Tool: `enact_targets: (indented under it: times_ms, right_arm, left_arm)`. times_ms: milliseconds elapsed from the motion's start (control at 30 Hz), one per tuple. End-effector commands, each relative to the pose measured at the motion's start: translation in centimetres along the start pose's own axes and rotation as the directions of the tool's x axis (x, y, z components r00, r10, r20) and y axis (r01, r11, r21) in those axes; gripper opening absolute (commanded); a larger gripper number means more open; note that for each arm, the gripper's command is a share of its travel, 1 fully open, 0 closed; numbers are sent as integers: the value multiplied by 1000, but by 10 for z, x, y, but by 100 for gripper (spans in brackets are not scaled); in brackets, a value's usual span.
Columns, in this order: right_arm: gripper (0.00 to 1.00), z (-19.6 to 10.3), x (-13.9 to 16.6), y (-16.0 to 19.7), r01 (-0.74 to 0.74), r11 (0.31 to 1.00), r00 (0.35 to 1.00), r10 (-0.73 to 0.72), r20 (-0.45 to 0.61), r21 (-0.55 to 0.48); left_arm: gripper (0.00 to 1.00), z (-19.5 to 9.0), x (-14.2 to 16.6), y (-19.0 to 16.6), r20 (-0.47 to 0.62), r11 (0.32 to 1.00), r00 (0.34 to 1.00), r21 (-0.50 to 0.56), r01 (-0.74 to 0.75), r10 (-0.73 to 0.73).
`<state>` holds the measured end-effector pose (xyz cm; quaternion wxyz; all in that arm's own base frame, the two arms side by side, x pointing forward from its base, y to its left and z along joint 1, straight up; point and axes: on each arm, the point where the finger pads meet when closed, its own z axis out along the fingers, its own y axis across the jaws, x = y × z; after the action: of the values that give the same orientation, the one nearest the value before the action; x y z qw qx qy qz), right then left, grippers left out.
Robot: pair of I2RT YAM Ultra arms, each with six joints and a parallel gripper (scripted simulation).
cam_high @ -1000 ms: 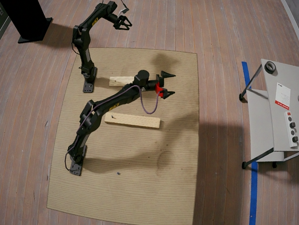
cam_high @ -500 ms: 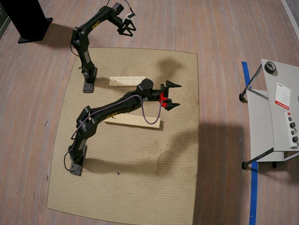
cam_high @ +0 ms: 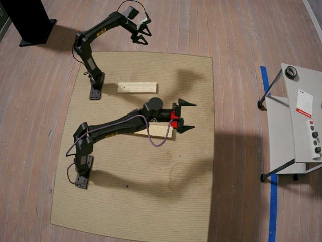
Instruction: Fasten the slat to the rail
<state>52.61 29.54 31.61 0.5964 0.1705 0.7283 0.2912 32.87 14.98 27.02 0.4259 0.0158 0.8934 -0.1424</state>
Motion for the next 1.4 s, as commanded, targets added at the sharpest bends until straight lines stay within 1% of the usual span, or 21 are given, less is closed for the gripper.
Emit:
enact_targets:
  times_ms: [0, 67, 333, 567, 633, 833, 1067, 1133, 1200, 1367]
  right_arm:
    - [100, -17, -34, -5, 75, 997, 997, -75, 9, -14]
    - [100, -17, -34, -5, 75, 997, 997, -75, 9, -14]
    - [100, -42, -85, -36, 171, 985, 984, -171, 44, 14]
    - [100, -71, -125, -63, 259, 965, 962, -262, 71, 45]
    - [100, -71, -125, -63, 259, 965, 962, -262, 71, 45]
    - [100, -101, -155, -87, 339, 938, 934, -345, 91, 78]
    - [100, -141, -183, -115, 434, 892, 888, -447, 108, 124]
    - [100, -154, -190, -122, 462, 876, 871, -478, 112, 139]
    - [100, -154, -190, -122, 462, 876, 871, -478, 112, 139]
    - [100, -187, -203, -141, 532, 827, 824, -555, 116, 179]
  left_arm:
    - [100, 3, -14, -3, 35, 994, 997, -83, -64, 67]
    - [100, 3, -14, -3, 35, 994, 997, -83, -64, 67]
    - [100, 18, -32, -22, 67, 978, 986, -153, -140, 152]
    - [100, 26, -52, -44, 127, 959, 968, -213, -186, 216]
    - [100, 26, -52, -44, 127, 959, 968, -213, -186, 216]
    - [100, 29, -70, -68, 206, 944, 943, -258, -203, 259]
    - [100, 24, -93, -102, 332, 936, 898, -295, -192, 289]
    - [100, 22, -99, -113, 374, 936, 880, -300, -182, 291]
    - [100, 22, -99, -113, 374, 936, 880, -300, -182, 291]
    - [100, 10, -113, -142, 491, 944, 825, -297, -143, 280]
